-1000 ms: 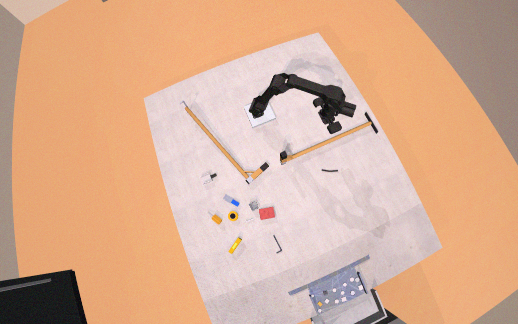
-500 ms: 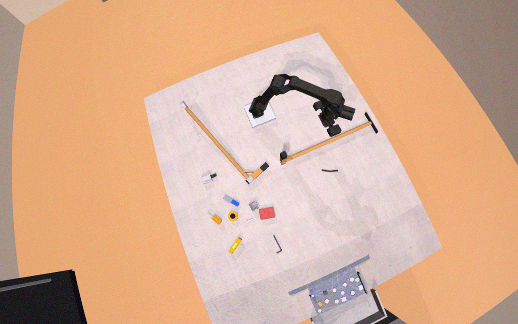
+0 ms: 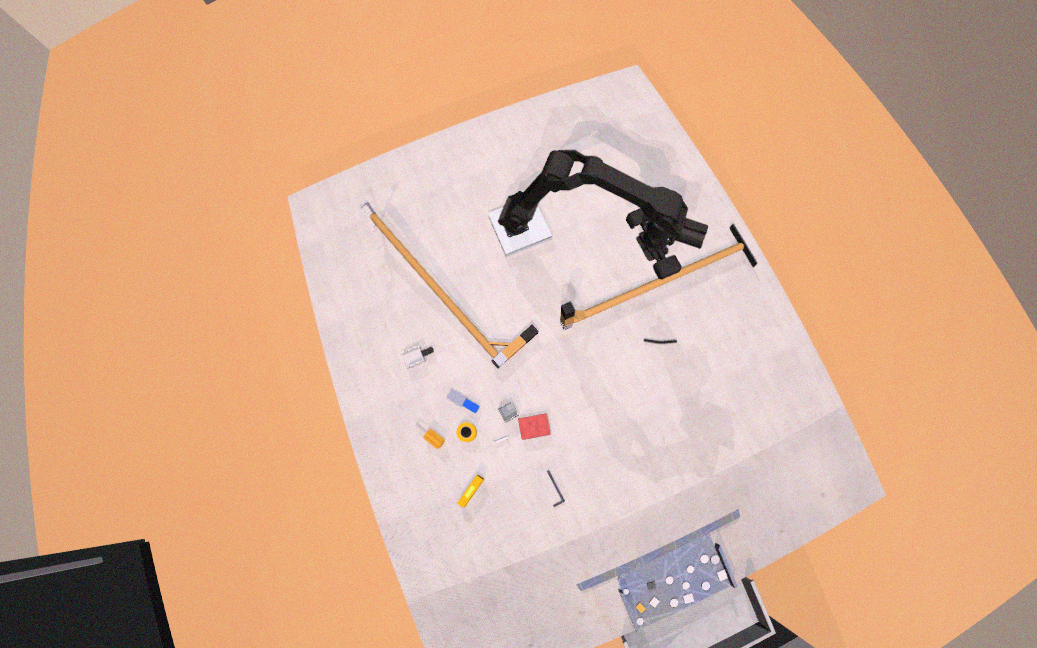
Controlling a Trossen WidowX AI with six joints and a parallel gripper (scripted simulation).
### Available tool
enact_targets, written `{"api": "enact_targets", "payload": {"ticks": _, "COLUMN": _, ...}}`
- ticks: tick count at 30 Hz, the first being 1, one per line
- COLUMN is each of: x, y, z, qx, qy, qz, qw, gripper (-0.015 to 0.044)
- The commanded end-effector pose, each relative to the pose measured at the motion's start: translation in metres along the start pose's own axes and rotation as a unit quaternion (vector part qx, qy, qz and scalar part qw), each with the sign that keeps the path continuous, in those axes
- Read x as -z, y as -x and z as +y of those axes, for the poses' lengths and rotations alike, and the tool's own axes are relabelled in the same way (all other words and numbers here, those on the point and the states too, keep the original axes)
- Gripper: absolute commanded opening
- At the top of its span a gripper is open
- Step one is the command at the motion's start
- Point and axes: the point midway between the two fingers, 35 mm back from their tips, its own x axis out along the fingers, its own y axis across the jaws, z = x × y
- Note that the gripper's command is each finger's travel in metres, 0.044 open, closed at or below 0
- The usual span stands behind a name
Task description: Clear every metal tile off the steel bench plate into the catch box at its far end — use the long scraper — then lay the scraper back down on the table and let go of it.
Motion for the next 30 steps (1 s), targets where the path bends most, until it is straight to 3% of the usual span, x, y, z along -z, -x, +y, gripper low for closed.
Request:
{"api": "enact_targets", "payload": {"ticks": 1, "x": 0.001, "y": -0.011, "z": 0.000, "qx": -0.002, "qy": 0.002, "qz": 0.004, "qw": 1.000, "gripper": 0.0000}}
{"api": "enact_targets", "payload": {"ticks": 30, "x": 0.007, "y": -0.076, "z": 0.005, "qx": -0.002, "qy": 0.002, "qz": 0.005, "qw": 1.000, "gripper": 0.0000}}
